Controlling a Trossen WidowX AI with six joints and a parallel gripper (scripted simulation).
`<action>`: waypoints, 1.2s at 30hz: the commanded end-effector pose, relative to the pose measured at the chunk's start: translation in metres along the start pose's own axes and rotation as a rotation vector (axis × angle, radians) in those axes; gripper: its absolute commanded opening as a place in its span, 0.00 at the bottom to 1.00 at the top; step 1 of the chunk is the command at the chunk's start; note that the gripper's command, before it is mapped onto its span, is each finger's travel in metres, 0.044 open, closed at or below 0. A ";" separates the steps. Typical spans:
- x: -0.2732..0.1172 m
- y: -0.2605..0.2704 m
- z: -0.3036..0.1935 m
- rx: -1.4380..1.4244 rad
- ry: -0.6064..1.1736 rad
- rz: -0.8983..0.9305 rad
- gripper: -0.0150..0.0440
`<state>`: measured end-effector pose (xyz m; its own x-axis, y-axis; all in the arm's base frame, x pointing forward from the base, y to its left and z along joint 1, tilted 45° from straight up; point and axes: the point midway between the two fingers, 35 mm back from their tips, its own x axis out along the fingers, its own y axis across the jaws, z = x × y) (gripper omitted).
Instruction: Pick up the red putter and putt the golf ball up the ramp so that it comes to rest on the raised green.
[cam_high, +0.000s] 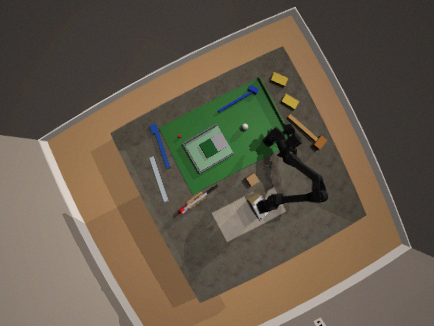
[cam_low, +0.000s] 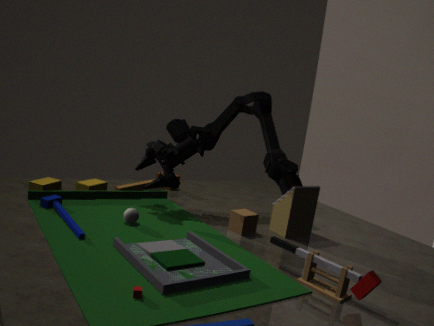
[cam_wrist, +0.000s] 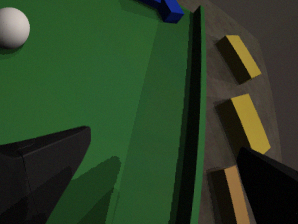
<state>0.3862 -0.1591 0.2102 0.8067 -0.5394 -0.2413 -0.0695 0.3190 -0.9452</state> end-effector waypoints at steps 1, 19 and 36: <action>0.004 0.058 0.042 -0.054 -0.082 0.182 1.00; -0.093 0.303 0.138 -0.501 -0.165 0.867 1.00; -0.248 0.442 0.083 -1.237 0.000 1.117 1.00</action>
<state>0.2109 0.1798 -0.1259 0.0471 -0.4499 -0.8918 -0.9686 -0.2388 0.0693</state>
